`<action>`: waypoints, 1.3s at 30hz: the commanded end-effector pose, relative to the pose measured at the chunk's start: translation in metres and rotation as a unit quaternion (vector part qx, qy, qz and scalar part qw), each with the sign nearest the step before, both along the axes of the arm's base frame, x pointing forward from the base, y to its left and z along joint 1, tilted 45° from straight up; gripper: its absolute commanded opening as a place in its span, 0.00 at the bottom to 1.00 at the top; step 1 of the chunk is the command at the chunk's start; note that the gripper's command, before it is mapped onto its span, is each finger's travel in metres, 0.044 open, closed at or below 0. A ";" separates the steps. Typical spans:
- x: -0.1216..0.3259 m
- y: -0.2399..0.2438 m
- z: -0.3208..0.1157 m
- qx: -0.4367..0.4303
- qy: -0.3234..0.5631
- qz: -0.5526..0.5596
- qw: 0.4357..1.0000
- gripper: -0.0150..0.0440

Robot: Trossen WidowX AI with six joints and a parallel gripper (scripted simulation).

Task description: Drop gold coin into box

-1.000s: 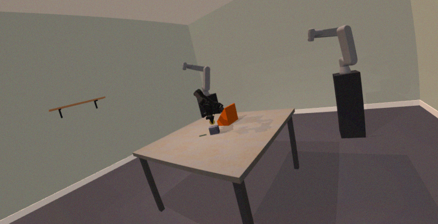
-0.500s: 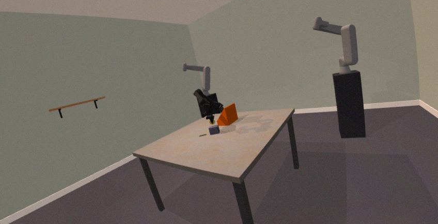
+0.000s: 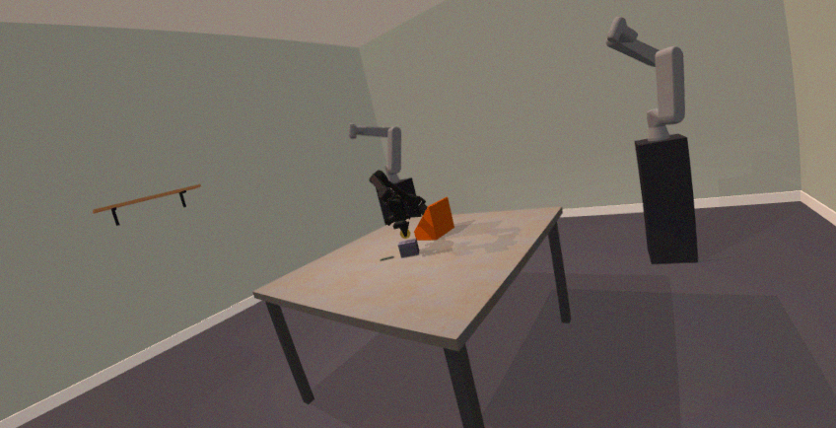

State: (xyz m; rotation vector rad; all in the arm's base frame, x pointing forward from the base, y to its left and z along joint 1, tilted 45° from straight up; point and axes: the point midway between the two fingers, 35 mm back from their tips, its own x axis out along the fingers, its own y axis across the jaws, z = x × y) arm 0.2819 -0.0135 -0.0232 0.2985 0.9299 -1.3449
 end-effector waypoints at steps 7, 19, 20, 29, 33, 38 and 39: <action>-0.003 -0.005 -0.003 -0.002 0.002 0.001 1.000 0.25; -0.002 -0.008 -0.007 -0.002 0.002 0.001 1.000 0.25; -0.002 -0.008 -0.007 -0.002 0.002 0.001 1.000 0.25; -0.002 -0.011 -0.010 -0.002 0.002 0.001 1.000 0.25; -0.001 -0.010 -0.009 0.000 0.000 0.000 1.000 0.34; -0.001 -0.010 -0.009 0.000 0.000 0.000 1.000 0.53; -0.001 -0.010 -0.009 0.000 0.000 0.000 1.000 0.53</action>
